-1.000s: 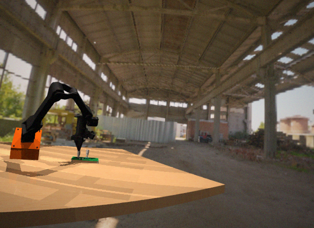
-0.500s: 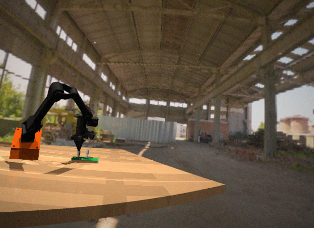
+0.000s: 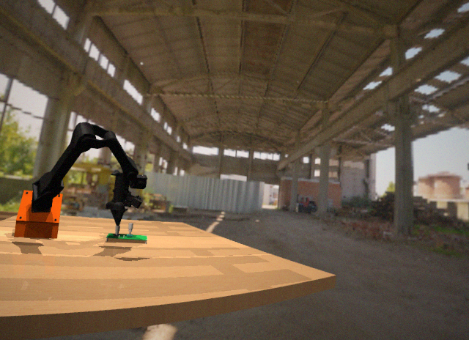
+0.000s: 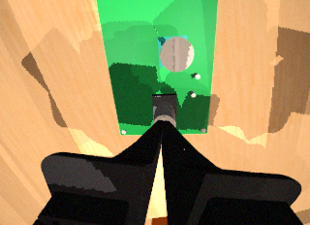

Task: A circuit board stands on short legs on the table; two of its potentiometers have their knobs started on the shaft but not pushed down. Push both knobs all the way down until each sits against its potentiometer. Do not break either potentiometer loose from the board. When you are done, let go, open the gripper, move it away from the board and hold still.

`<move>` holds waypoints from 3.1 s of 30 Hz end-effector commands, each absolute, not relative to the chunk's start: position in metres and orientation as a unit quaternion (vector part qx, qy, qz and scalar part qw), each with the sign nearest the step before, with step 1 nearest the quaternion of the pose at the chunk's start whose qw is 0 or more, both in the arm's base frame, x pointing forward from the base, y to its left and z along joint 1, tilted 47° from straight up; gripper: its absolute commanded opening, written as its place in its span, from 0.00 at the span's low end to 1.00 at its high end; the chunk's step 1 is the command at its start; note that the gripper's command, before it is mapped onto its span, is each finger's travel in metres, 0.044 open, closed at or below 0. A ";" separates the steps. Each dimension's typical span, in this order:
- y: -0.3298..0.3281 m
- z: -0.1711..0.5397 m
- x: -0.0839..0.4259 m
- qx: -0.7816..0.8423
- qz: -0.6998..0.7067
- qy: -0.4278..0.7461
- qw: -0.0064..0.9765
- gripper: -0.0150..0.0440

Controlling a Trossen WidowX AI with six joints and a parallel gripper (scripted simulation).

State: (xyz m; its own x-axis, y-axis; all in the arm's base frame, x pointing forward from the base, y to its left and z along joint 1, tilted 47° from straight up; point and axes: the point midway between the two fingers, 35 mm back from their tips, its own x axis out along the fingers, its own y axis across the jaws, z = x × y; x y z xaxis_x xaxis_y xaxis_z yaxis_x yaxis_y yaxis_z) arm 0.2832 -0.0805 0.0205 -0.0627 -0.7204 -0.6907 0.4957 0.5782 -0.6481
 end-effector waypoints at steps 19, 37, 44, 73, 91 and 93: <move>-0.083 0.021 0.284 -0.094 -0.459 0.574 0.672 0.25; -0.070 0.033 0.284 -0.099 -0.458 0.575 0.670 0.39; -0.067 0.031 0.284 -0.106 -0.451 0.581 0.670 0.52; -0.054 0.040 0.300 -0.404 -0.124 0.723 0.546 0.25; -0.055 0.052 0.311 -0.553 0.104 0.726 0.395 0.25; -0.055 0.053 0.312 -0.566 0.129 0.722 0.375 0.25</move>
State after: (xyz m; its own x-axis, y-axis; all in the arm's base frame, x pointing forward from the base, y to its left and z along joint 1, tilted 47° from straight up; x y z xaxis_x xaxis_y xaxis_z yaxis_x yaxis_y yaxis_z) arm 0.3088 -0.0548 0.0503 -0.0781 -0.7207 -0.6888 -0.8631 0.3947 -0.3151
